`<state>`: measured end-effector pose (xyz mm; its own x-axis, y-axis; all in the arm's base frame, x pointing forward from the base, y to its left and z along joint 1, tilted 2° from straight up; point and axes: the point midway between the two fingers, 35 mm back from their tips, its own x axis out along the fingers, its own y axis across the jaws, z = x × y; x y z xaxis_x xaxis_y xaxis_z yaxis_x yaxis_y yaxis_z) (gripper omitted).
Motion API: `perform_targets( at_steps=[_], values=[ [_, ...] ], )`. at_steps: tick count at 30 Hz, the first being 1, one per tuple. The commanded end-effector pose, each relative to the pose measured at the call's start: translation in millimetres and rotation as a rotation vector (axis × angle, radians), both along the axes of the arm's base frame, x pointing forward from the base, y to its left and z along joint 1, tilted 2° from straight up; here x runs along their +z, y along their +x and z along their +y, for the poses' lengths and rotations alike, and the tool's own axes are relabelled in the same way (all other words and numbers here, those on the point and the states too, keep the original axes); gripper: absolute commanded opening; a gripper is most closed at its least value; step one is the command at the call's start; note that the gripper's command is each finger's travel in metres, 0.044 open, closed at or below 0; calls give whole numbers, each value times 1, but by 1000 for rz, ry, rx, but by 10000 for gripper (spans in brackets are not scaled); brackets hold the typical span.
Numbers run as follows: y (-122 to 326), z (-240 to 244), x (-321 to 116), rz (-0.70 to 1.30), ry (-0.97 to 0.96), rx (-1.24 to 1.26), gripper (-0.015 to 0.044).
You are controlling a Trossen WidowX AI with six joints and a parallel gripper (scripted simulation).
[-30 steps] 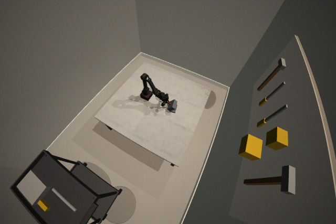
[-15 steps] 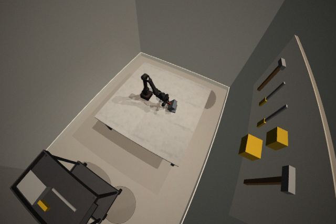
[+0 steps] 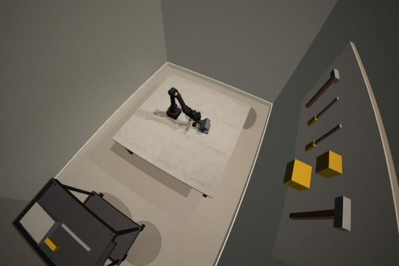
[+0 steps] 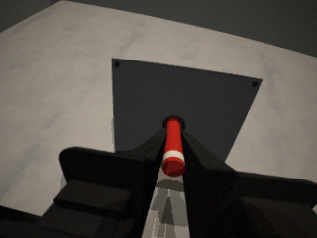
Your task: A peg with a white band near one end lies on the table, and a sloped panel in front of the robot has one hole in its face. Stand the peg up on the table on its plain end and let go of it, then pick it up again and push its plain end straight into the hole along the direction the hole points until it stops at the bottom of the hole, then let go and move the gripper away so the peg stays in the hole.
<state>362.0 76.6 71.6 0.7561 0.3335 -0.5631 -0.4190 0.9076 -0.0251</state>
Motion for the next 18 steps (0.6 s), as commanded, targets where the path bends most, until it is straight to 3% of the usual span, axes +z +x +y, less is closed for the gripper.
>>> perform_targets(
  at_steps=[1,12,18],
  values=[
    [3,0,2,-5,4,-5,0],
    [1,0,0,1,0,0,0],
    [1,0,0,1,0,0,157]
  ],
)
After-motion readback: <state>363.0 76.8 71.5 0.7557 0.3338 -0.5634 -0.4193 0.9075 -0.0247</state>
